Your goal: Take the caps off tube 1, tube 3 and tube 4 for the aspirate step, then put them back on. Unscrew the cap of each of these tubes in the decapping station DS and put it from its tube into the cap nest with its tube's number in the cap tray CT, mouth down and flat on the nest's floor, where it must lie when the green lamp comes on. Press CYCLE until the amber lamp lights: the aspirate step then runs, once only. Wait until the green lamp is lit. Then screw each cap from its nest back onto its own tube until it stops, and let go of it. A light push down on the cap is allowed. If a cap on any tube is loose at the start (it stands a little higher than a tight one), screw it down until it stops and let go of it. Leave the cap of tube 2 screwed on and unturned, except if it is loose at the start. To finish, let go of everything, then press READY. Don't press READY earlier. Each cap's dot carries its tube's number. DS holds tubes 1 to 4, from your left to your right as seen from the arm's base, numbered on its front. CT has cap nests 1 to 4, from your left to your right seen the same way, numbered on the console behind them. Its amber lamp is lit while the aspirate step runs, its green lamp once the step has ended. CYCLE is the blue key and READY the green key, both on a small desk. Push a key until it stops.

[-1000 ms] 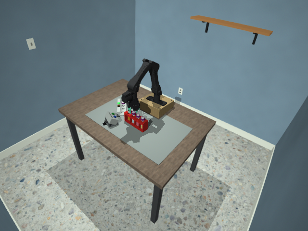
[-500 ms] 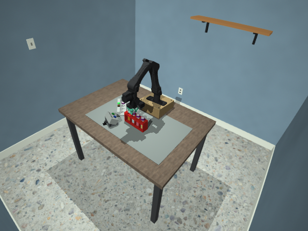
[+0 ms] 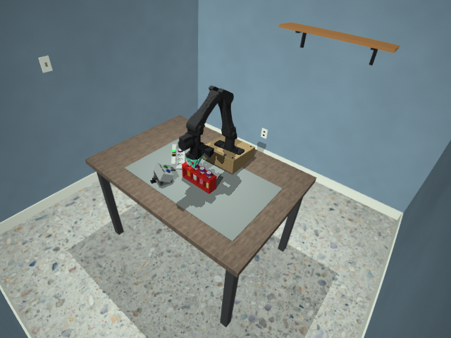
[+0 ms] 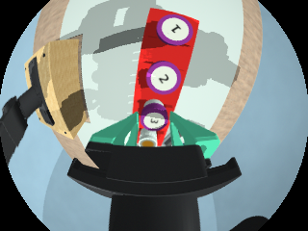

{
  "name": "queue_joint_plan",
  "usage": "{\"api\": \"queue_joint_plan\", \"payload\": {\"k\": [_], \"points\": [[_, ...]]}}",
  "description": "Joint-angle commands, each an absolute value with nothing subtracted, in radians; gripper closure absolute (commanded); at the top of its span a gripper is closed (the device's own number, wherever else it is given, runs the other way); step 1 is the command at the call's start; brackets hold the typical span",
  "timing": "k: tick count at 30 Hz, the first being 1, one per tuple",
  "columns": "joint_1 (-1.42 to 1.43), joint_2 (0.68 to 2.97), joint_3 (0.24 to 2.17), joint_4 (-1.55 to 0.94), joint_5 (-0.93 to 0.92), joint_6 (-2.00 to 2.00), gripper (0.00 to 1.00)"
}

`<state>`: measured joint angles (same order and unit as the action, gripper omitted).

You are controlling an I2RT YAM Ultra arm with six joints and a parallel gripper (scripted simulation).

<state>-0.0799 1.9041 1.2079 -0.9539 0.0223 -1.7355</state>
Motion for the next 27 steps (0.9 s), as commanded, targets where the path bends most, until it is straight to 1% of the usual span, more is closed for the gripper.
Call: {"api": "queue_joint_plan", "payload": {"k": [1, 14, 18, 20, 27], "points": [[-0.082, 1.898, 1.211, -0.953, 0.023, -1.747, 1.0], [-0.082, 1.898, 1.211, -0.953, 0.023, -1.747, 1.0], [-0.082, 1.898, 1.21, -0.953, 0.023, -1.547, 1.0], [-0.082, 1.898, 1.21, -0.953, 0.023, -1.547, 1.0], [-0.082, 1.898, 1.21, -0.953, 0.023, -1.197, 1.0]]}}
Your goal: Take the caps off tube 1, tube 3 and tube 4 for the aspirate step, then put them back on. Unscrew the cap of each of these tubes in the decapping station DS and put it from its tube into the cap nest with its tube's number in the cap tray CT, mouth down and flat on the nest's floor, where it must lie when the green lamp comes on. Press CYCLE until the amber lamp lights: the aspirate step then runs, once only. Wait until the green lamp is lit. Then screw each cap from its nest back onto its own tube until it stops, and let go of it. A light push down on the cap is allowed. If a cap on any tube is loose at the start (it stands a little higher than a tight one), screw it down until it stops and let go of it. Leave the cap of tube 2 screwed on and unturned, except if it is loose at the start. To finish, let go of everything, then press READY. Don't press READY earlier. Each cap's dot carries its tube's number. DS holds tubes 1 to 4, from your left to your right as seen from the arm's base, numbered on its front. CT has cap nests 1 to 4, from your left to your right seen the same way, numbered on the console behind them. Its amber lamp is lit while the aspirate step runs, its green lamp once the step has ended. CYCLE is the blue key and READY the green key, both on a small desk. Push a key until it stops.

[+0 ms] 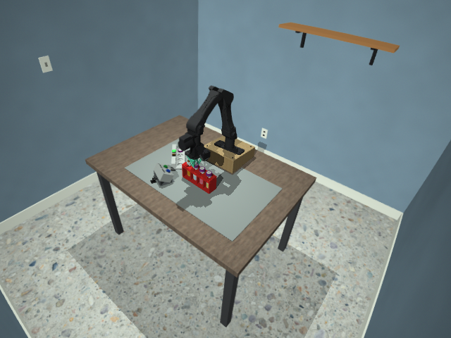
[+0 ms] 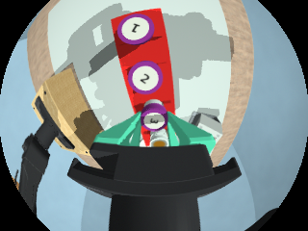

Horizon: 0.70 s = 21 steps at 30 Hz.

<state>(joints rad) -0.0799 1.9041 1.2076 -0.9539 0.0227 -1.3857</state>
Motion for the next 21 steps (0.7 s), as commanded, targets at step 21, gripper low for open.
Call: {"api": "queue_joint_plan", "payload": {"k": [21], "points": [[-0.082, 1.899, 1.209, -0.951, 0.023, -0.247, 1.0]]}}
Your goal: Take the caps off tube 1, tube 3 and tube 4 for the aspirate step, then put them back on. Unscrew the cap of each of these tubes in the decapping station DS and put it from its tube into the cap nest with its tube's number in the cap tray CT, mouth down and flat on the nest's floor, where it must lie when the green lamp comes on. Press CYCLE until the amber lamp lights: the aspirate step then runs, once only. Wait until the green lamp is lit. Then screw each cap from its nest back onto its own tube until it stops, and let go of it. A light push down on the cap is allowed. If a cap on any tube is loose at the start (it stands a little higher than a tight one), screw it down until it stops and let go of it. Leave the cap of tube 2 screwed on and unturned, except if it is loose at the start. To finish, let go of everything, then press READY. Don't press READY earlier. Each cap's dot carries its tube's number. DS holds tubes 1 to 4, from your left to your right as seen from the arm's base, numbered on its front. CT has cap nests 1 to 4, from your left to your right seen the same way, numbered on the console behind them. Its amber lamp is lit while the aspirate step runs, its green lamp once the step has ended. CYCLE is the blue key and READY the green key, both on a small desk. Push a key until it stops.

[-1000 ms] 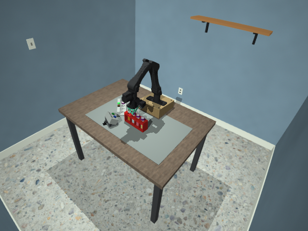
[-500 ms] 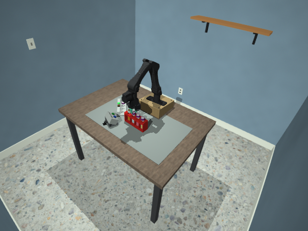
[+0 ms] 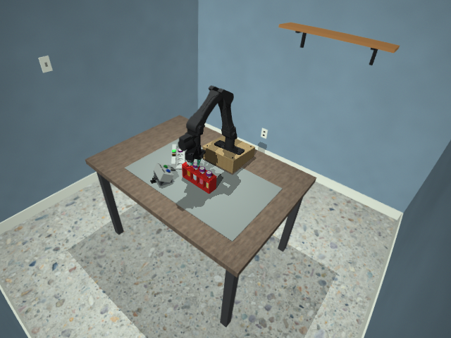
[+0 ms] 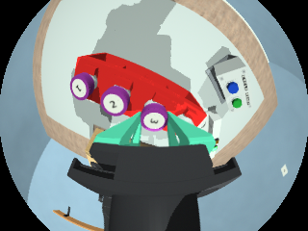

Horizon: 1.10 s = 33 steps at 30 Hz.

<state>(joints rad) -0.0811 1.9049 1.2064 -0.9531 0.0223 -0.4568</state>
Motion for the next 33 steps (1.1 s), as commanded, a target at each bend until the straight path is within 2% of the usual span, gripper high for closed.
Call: {"api": "queue_joint_plan", "payload": {"k": [1, 33], "points": [[-0.082, 1.899, 1.209, -0.951, 0.023, -0.197, 1.0], [-0.082, 1.9, 1.207, -0.948, 0.023, 1.203, 1.0]]}}
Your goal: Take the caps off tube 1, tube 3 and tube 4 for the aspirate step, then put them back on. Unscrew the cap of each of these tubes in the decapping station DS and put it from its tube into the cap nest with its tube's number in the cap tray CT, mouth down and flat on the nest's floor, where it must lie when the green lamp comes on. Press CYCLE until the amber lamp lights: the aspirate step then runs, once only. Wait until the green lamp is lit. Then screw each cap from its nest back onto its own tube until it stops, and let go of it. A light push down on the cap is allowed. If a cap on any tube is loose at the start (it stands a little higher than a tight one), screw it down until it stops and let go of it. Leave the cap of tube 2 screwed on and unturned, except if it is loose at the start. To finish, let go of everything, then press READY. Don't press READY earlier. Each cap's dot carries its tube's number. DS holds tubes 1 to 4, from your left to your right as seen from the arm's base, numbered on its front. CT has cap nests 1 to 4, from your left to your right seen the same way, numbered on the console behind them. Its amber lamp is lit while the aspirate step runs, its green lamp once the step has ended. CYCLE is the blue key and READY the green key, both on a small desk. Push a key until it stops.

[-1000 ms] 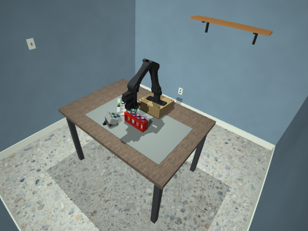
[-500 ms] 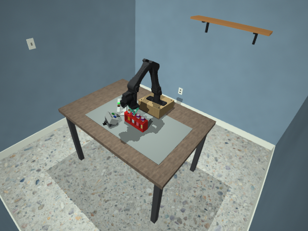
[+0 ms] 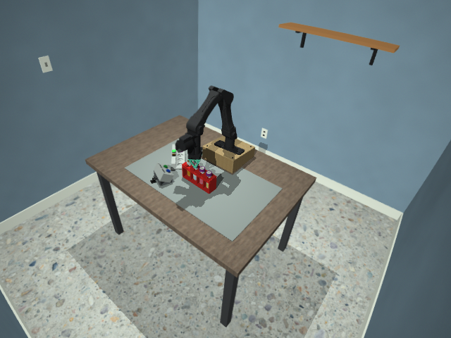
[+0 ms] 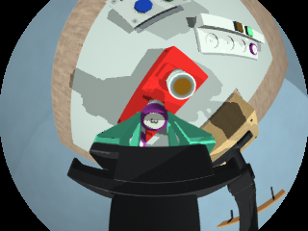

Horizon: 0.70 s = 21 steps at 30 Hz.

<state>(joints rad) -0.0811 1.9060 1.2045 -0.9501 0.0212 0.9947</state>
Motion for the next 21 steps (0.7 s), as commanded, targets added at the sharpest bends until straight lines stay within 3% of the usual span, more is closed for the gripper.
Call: {"api": "queue_joint_plan", "payload": {"k": [1, 13, 20, 21], "points": [[-0.082, 1.9, 1.207, -0.947, 0.023, 1.253, 1.0], [-0.082, 1.901, 1.206, -0.946, 0.023, 1.743, 1.0], [-0.082, 1.901, 1.206, -0.946, 0.023, 1.743, 1.0], [-0.082, 1.901, 1.205, -0.945, 0.023, 1.743, 0.51]]}}
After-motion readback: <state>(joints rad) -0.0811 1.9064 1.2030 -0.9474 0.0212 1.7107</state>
